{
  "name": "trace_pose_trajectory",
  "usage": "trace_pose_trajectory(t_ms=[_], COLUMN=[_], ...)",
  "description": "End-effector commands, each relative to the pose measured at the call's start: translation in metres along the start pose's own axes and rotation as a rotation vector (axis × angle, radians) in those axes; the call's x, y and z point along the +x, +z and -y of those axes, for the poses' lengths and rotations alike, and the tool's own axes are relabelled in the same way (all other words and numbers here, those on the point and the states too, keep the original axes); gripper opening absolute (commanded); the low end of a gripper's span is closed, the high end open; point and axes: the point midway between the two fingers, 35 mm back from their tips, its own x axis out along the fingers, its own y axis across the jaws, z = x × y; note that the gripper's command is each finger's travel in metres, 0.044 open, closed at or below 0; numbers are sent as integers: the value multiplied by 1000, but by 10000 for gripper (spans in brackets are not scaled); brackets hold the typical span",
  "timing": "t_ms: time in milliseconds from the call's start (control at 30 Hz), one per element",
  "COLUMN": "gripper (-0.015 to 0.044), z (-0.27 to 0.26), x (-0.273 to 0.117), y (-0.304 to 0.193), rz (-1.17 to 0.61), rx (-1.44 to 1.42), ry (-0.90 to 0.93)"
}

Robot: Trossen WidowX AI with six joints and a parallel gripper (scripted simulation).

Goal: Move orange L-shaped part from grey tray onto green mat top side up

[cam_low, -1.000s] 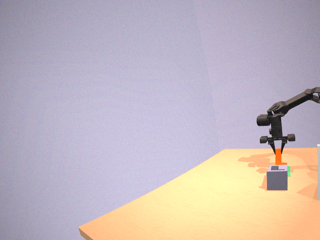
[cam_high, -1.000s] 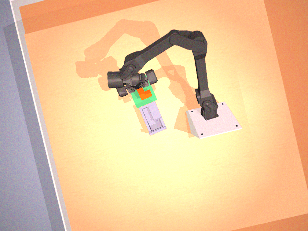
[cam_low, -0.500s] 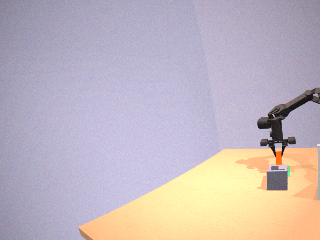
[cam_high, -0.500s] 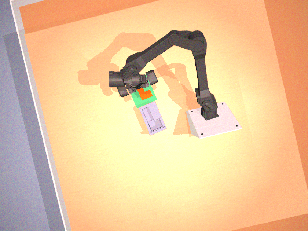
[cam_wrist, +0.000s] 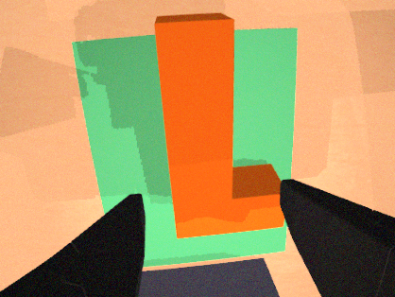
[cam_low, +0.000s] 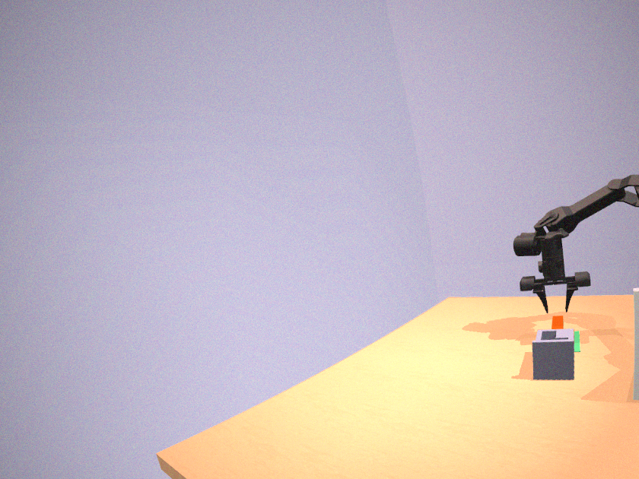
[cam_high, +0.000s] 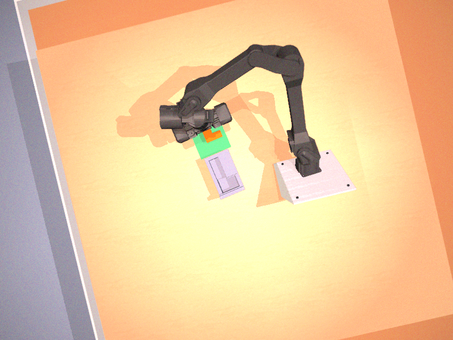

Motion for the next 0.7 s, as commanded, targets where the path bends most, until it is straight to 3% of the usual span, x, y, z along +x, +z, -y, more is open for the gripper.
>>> trace_pose_trajectory(t_ms=[0, 67, 200, 667], gripper=[341, 394, 400, 400], z=[-3, -4, -1, -3], x=[-18, -40, -81, -77], y=[-1, -1, -1, 0], rz=[-4, -8, -7, -11], rx=[5, 3, -1, 1], ry=[4, 5, 4, 26])
